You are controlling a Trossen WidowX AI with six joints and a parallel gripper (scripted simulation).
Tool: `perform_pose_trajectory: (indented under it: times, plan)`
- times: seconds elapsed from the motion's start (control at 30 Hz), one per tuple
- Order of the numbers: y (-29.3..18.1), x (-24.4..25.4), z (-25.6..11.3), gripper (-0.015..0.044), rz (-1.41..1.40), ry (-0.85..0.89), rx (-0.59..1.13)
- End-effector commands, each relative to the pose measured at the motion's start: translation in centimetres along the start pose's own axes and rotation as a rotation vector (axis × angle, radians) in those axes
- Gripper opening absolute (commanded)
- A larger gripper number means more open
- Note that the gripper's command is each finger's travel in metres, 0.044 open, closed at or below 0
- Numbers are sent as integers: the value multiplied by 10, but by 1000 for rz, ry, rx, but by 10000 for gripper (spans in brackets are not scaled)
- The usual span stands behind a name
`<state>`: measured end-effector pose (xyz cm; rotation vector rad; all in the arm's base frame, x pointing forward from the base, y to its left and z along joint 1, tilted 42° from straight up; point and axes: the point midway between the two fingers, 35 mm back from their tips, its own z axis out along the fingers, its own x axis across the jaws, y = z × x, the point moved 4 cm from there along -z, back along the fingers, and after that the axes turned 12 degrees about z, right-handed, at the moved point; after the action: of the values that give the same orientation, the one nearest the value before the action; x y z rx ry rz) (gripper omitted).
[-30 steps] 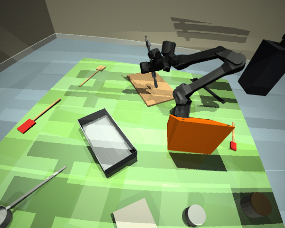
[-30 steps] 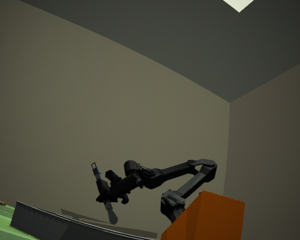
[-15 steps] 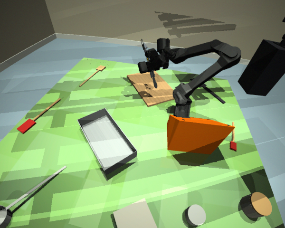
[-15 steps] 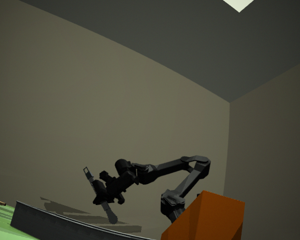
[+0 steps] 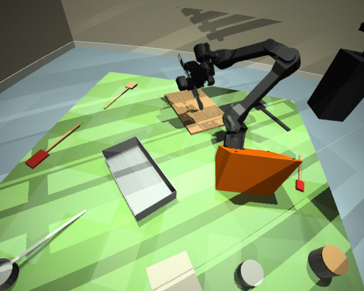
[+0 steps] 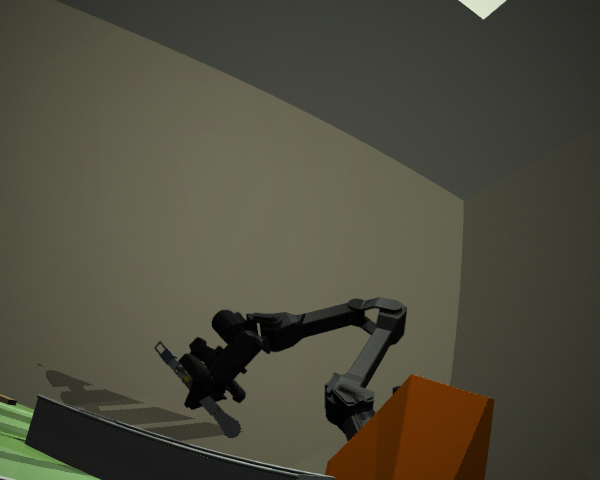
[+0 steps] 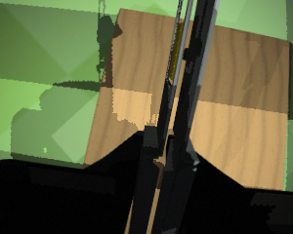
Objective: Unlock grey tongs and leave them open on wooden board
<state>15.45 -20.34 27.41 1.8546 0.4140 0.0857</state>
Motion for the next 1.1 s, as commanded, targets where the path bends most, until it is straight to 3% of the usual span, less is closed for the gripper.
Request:
perform_pose_trajectory:
  times: [0.0,1.07]
  plan:
    - [7,0,2,-150,14,-2,38]
    - [20,-4,19,-150,40,-147,497]
